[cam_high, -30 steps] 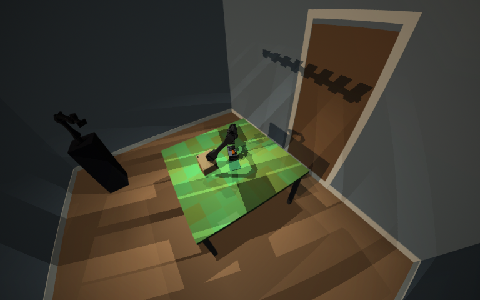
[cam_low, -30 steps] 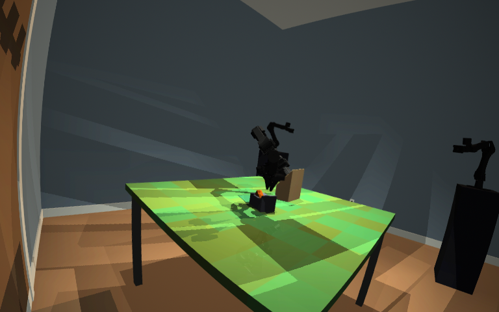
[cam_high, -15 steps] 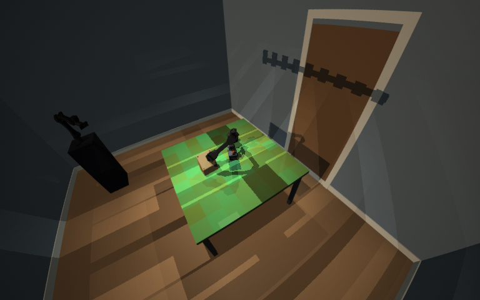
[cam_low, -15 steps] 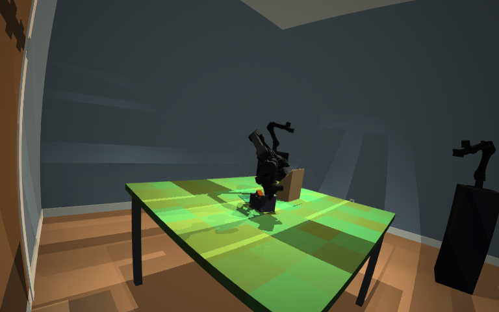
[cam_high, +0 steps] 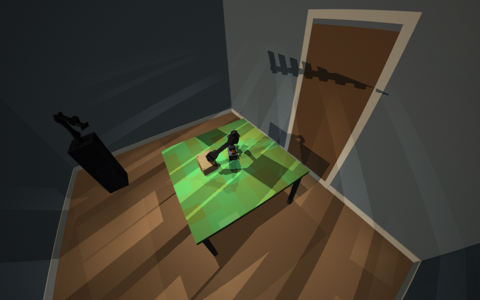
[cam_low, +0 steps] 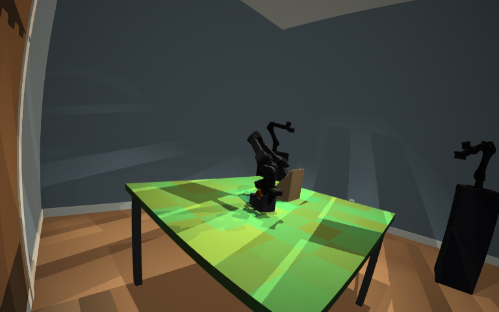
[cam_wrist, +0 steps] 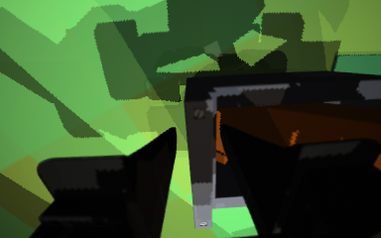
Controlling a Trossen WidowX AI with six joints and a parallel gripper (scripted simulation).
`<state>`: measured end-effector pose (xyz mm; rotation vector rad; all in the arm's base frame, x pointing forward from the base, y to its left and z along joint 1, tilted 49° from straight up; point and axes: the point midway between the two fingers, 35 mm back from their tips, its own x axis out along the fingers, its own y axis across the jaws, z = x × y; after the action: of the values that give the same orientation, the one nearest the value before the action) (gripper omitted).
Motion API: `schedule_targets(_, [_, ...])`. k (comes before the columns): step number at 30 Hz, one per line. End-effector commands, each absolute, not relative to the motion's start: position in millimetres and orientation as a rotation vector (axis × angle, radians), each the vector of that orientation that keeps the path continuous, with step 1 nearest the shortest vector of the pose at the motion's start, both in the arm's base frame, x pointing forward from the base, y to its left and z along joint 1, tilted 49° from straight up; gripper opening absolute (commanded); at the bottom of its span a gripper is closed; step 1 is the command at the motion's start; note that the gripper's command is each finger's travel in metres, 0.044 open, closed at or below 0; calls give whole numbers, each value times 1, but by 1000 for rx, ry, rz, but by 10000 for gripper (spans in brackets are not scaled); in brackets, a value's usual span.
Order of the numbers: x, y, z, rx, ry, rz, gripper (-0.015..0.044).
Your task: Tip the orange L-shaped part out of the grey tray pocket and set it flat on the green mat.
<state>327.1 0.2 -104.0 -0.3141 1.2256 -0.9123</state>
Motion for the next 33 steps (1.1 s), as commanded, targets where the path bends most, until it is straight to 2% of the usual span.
schedule_targets(1, [324, -7, -108, -326, 1231, -916, 180])
schedule_targets(33, [329, 13, -106, -324, 1231, -915, 180])
